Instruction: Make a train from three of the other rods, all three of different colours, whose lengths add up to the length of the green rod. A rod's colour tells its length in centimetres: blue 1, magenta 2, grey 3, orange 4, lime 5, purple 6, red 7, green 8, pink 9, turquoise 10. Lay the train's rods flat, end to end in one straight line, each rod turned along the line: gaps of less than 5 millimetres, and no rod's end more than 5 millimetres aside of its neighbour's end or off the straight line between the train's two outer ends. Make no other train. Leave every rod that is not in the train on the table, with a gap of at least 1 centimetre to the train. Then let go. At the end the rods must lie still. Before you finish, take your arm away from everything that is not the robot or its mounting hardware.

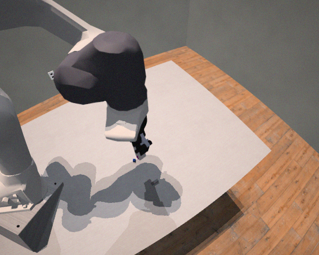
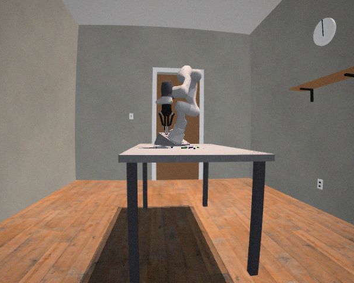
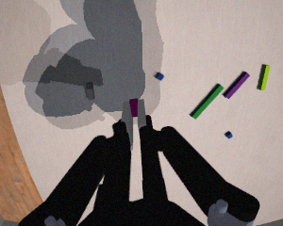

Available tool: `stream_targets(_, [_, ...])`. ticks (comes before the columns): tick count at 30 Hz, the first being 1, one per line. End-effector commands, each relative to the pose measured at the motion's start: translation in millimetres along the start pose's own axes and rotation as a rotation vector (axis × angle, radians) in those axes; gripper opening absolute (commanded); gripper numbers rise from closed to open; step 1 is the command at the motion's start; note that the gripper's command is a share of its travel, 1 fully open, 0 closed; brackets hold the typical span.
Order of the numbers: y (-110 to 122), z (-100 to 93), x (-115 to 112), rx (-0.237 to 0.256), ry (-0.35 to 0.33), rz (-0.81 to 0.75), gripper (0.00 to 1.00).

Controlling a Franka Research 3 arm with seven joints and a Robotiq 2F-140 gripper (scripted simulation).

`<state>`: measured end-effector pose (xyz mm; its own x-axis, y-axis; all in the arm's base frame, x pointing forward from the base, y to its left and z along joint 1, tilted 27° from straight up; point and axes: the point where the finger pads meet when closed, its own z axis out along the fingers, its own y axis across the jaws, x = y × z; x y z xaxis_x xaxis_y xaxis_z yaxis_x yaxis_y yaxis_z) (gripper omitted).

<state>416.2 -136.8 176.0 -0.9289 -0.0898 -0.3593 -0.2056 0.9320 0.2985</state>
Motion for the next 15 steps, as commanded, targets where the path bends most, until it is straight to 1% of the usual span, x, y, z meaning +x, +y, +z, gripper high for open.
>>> stream_targets(1, [4.2, 0.8, 0.2, 0.004, 0.004, 0.151, 0.03])
stream_targets(2, [4.2, 0.8, 0.2, 0.004, 0.004, 0.151, 0.03])
stream_targets(3, [6.3, 0.8, -0.2, 0.004, 0.004, 0.198, 0.03])
stream_targets(15, [15.4, 0.9, -1.3, 0.005, 0.005, 0.407, 0.03])
